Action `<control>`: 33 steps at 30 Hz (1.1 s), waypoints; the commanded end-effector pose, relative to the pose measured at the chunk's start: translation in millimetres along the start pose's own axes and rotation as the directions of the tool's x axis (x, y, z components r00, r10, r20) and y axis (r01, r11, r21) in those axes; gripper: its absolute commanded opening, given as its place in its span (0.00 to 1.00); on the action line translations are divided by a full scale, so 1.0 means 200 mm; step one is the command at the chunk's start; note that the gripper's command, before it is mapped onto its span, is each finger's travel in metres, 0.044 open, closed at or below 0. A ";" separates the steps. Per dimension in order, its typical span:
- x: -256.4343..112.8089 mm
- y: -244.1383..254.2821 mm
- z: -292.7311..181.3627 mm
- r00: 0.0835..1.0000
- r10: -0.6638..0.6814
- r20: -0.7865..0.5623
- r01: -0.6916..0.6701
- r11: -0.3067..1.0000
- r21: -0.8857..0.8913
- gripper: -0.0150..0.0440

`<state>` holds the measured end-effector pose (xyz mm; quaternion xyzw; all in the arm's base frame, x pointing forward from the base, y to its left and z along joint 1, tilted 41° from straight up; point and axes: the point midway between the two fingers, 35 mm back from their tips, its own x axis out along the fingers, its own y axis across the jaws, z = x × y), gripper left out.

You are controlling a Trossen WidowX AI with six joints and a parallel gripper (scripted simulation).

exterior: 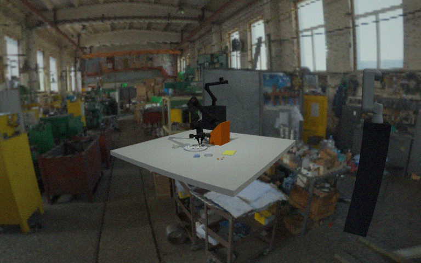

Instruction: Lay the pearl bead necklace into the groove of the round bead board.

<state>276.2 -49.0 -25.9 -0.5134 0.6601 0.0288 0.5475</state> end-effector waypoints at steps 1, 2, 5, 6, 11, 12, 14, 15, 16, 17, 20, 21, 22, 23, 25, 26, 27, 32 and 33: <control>-0.01 0.00 0.00 1.000 -0.006 0.001 0.006 1.000 0.004 0.25; -0.01 0.01 0.00 1.000 -0.006 0.001 0.006 1.000 0.004 0.25; -0.01 0.04 -0.01 1.000 -0.006 0.001 0.006 1.000 0.004 0.25; -0.01 0.04 -0.01 1.000 -0.006 0.001 0.006 1.000 0.004 0.25; 0.01 0.04 -0.01 1.000 -0.006 0.001 0.006 1.000 0.004 0.25; 0.02 0.04 -0.01 1.000 -0.006 0.001 0.006 1.000 0.004 0.25; 0.03 0.04 -0.01 1.000 -0.006 0.001 0.006 1.000 0.004 0.25; 0.03 0.04 -0.01 1.000 -0.006 0.001 0.006 1.000 0.004 0.25; 0.03 0.04 -0.01 1.000 -0.006 0.001 0.006 1.000 0.004 0.25; 0.01 0.04 -0.01 1.000 -0.007 0.007 0.007 1.000 0.011 0.30; 0.01 0.04 -0.01 1.000 -0.007 0.007 0.007 1.000 0.011 0.43; 0.01 0.04 -0.01 1.000 -0.007 0.007 0.007 1.000 0.011 0.48; 0.01 0.04 -0.01 1.000 -0.007 0.007 0.007 1.000 0.011 0.52; 0.01 0.04 -0.01 1.000 -0.007 0.007 0.007 1.000 0.011 0.57; 0.01 0.04 -0.01 1.000 -0.007 0.007 0.007 1.000 0.011 0.65; 0.01 0.04 -0.01 1.000 -0.007 0.007 0.007 1.000 0.011 0.70; 0.01 0.04 -0.01 1.000 -0.007 0.007 0.007 1.000 0.011 0.74; -0.01 0.04 -0.01 1.000 -0.006 0.001 0.006 1.000 0.005 0.97; 0.01 0.04 -0.02 1.000 -0.003 0.001 0.003 1.000 0.004 1.00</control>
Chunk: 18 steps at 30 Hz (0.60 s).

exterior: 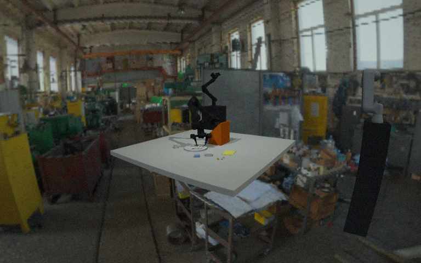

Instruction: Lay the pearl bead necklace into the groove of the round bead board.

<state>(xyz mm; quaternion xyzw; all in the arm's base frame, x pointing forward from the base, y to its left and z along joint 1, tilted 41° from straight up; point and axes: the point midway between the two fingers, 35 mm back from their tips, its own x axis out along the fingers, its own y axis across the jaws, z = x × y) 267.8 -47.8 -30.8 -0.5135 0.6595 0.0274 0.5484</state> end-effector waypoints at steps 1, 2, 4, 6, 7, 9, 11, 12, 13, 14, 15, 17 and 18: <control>-0.01 0.00 0.00 1.000 -0.002 0.001 0.002 1.000 0.001 1.00; -0.02 0.00 0.00 1.000 -0.003 0.001 0.003 1.000 0.001 1.00; -0.02 0.00 0.00 1.000 -0.003 0.001 0.003 1.000 0.001 1.00; -0.02 0.00 0.00 1.000 -0.003 0.001 0.003 1.000 0.001 1.00; -0.02 0.00 0.00 1.000 -0.003 0.001 0.003 1.000 0.001 1.00; -0.02 0.00 0.00 1.000 -0.003 0.001 0.003 1.000 0.001 1.00; -0.02 0.00 0.00 1.000 -0.003 0.001 0.003 1.000 0.001 1.00; -0.02 0.00 0.00 1.000 -0.003 0.001 0.003 1.000 0.001 1.00; -0.02 0.00 0.00 1.000 -0.003 0.001 0.003 1.000 0.001 1.00; -0.02 0.00 0.00 1.000 -0.003 0.001 0.003 1.000 0.001 1.00; -0.02 0.00 0.00 1.000 -0.003 0.001 0.003 1.000 0.001 1.00; -0.02 0.00 0.00 1.000 -0.003 0.001 0.003 1.000 0.001 1.00; -0.02 0.00 0.00 1.000 -0.003 0.001 0.003 1.000 0.001 1.00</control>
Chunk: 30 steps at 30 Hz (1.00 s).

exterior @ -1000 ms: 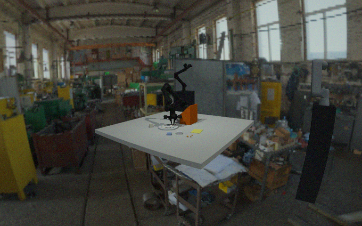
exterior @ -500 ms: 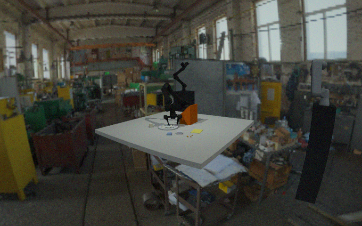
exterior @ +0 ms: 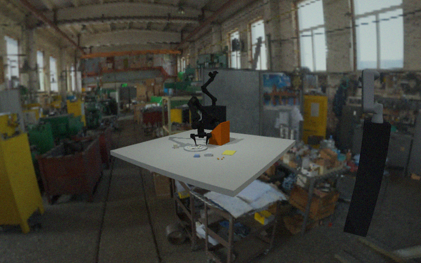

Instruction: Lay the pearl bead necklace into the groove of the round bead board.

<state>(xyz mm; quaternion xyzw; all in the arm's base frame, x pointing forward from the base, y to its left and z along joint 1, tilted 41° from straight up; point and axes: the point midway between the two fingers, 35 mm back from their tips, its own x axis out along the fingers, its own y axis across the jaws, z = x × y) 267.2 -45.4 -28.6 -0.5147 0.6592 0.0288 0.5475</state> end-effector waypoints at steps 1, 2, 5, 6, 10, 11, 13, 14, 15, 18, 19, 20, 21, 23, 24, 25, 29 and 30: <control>0.00 0.00 0.00 1.000 -0.003 0.000 0.003 1.000 0.005 1.00; -0.01 0.00 0.00 1.000 -0.003 0.000 0.003 1.000 0.018 0.96; -0.05 -0.01 0.02 1.000 -0.002 0.001 0.002 0.981 0.196 0.82; -0.07 -0.02 0.03 1.000 -0.002 0.001 0.002 0.962 0.273 0.78; -0.15 -0.03 0.06 1.000 -0.002 0.002 0.001 0.837 0.547 0.60; -0.16 -0.04 0.06 1.000 -0.002 0.002 0.001 0.816 0.578 0.56; -0.16 -0.04 0.06 1.000 -0.002 0.002 0.001 0.809 0.588 0.47; -0.16 -0.04 0.06 1.000 -0.002 0.002 0.001 0.809 0.588 0.46; -0.16 -0.04 0.06 1.000 -0.002 0.002 0.001 0.809 0.588 0.46; -0.16 -0.04 0.06 1.000 -0.002 0.002 0.001 0.809 0.588 0.46; -0.16 -0.04 0.06 1.000 -0.002 0.002 0.001 0.809 0.588 0.46; -0.16 -0.04 0.06 1.000 -0.002 0.002 0.001 0.809 0.588 0.46; -0.16 -0.04 0.06 1.000 -0.002 0.002 0.001 0.809 0.588 0.46; -0.15 -0.04 0.06 1.000 -0.002 0.002 0.001 0.809 0.588 0.46; -0.13 -0.04 0.06 1.000 -0.002 0.002 0.001 0.809 0.588 0.46; -0.11 -0.04 0.06 1.000 -0.003 0.001 0.001 0.809 0.588 0.46; -0.13 -0.04 0.06 1.000 -0.008 0.008 0.001 0.805 0.593 0.46; -0.12 -0.04 0.06 1.000 -0.008 0.008 0.001 0.805 0.593 0.46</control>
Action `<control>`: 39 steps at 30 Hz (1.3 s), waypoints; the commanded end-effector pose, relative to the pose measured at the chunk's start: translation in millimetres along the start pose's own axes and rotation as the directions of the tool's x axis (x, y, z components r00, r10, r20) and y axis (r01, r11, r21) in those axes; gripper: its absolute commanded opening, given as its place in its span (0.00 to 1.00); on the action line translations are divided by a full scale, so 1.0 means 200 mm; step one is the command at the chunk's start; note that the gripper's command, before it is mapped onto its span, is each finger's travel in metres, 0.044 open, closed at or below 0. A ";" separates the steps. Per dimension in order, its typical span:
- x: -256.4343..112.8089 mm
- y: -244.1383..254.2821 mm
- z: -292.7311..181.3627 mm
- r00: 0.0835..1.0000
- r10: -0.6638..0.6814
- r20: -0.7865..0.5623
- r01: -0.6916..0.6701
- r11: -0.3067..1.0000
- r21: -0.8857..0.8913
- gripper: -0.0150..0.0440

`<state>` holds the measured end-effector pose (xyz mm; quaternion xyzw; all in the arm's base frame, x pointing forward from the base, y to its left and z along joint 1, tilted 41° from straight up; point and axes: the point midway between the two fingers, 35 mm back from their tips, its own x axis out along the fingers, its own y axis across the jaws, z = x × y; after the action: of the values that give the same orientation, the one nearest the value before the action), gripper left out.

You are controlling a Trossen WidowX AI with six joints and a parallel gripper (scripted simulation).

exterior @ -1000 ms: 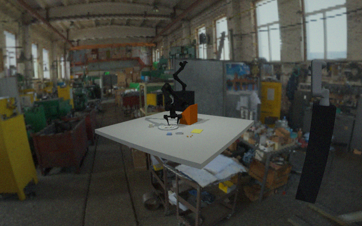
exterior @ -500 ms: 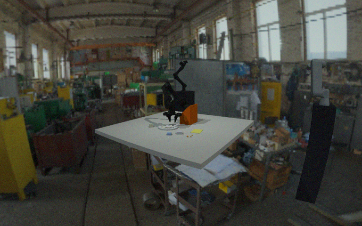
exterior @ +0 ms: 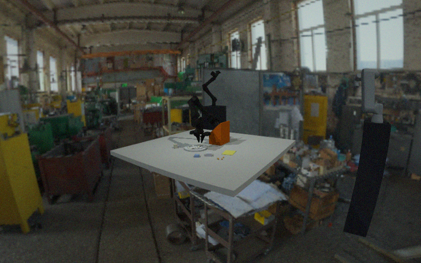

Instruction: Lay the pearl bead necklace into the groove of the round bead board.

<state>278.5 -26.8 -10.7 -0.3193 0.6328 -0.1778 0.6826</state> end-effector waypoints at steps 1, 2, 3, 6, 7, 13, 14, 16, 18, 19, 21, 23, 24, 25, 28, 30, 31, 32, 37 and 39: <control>0.00 0.00 0.00 1.000 0.000 0.004 0.000 1.000 0.000 0.46; 0.01 0.00 0.00 1.000 0.000 0.004 0.000 1.000 -0.001 0.46; 0.01 0.00 0.00 1.000 0.000 0.004 0.000 1.000 -0.001 0.46; 0.04 0.00 0.00 1.000 0.000 0.002 0.000 1.000 -0.002 0.46; 0.04 0.00 0.00 1.000 0.000 0.002 0.000 1.000 -0.002 0.46; 0.09 0.00 0.00 1.000 0.000 0.000 0.000 1.000 -0.004 0.46; 0.10 0.00 0.00 1.000 0.000 -0.001 0.000 1.000 -0.004 0.46; 0.11 0.00 0.00 1.000 0.000 -0.002 0.000 1.000 -0.005 0.46; 0.13 0.00 0.00 1.000 -0.001 -0.003 0.001 1.000 -0.006 0.46; 0.14 0.00 0.00 1.000 -0.001 -0.003 0.001 1.000 -0.006 0.46; 0.15 0.00 -0.01 1.000 -0.001 -0.004 0.001 1.000 -0.006 0.46; 0.16 0.00 -0.01 1.000 -0.001 -0.004 0.001 1.000 -0.007 0.46; 0.16 0.00 -0.01 1.000 -0.001 -0.004 0.001 1.000 -0.007 0.46; 0.16 0.00 -0.01 1.000 -0.001 -0.004 0.001 1.000 -0.007 0.46; 0.14 0.00 0.00 1.000 0.002 -0.001 -0.002 1.000 0.002 0.32; 0.14 0.00 0.00 1.000 0.002 -0.001 -0.002 1.000 0.002 0.25; 0.14 0.00 0.00 1.000 0.002 -0.001 -0.002 1.000 0.002 0.25; 0.14 0.00 0.00 1.000 0.002 -0.001 -0.002 1.000 0.002 0.25; 0.14 0.00 0.00 1.000 0.002 -0.001 -0.002 1.000 0.002 0.25; 0.14 0.00 0.00 1.000 0.002 -0.001 -0.002 1.000 0.002 0.25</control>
<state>281.6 -45.5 -32.8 -0.3182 0.6336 -0.1780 0.6824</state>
